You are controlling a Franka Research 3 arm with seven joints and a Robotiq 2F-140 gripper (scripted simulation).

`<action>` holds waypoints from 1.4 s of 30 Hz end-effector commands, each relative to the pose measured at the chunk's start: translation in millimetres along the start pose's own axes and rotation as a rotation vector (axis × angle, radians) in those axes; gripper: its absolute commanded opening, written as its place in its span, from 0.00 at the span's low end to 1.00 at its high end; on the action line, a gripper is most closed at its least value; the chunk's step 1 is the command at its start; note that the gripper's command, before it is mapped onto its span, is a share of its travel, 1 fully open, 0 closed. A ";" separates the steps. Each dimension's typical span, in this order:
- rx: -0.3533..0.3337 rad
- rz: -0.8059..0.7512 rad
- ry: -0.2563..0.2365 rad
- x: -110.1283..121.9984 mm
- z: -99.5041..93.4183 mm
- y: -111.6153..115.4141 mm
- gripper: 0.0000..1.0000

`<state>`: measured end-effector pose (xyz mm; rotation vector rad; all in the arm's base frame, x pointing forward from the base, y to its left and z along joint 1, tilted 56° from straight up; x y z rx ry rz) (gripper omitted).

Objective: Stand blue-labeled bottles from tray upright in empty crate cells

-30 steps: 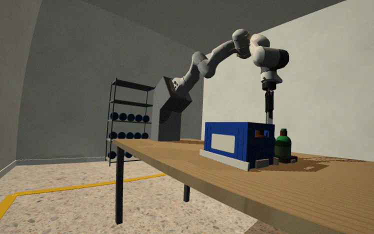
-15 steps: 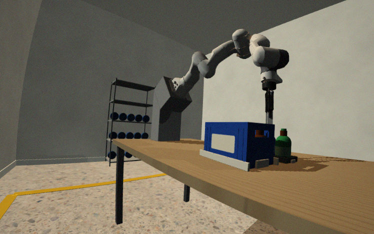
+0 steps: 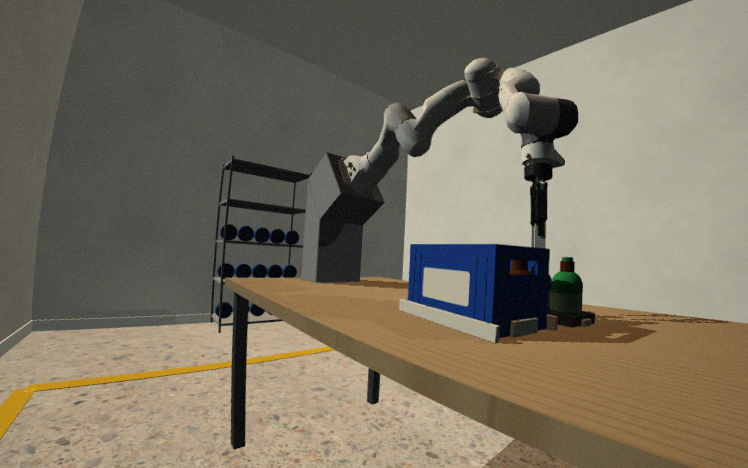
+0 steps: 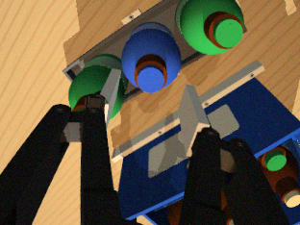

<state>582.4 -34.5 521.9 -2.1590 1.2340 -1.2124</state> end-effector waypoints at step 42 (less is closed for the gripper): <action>-0.001 -0.005 0.003 1.7 37.3 0.5 0.38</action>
Point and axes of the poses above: the point where the finger pads meet when closed, its own z axis out along the fingers, its own x axis across the jaws, y = z × x, the point moved 5 cm from there along -z, back along the fingers, and after that the axes turned 10 degrees about -z, right-handed, at the moved point
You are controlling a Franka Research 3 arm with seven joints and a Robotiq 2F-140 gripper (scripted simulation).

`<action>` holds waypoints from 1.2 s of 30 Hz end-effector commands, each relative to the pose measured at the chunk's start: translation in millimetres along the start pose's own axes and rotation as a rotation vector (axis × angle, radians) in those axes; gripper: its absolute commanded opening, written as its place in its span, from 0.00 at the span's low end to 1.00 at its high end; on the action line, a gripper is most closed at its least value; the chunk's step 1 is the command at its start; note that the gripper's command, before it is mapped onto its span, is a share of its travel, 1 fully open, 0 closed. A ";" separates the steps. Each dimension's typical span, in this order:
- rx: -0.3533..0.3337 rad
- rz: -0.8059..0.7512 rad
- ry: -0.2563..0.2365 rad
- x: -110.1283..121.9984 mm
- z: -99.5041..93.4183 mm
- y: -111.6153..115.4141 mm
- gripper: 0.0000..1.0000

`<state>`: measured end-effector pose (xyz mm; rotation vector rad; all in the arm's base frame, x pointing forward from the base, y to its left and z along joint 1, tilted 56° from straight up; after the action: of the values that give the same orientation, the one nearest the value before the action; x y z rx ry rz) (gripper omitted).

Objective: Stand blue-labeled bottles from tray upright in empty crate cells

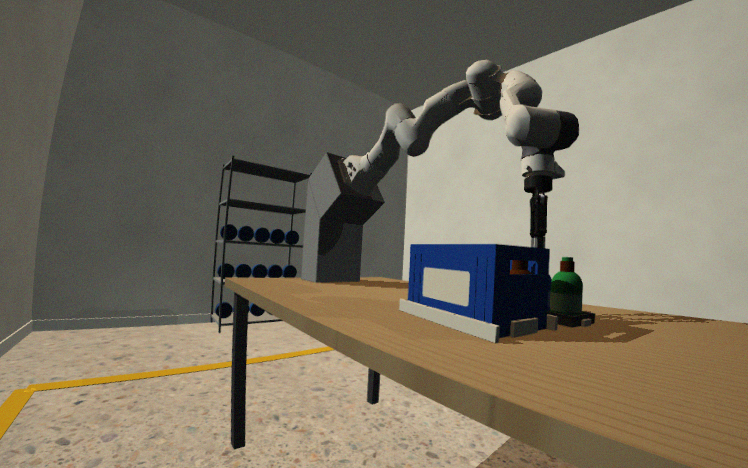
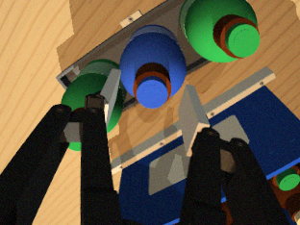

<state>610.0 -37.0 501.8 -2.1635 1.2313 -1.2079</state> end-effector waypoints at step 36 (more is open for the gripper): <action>0.001 -0.002 0.007 2.9 8.1 -0.1 0.38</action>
<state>616.6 -38.8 498.0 -2.1636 1.2324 -1.2127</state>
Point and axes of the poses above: the point where the finger pads meet when closed, its own z axis out along the fingers, its own x axis across the jaws, y = z × x, the point moved 5 cm from there along -z, back along the fingers, and after that the axes turned 10 degrees about -z, right-handed, at the moved point
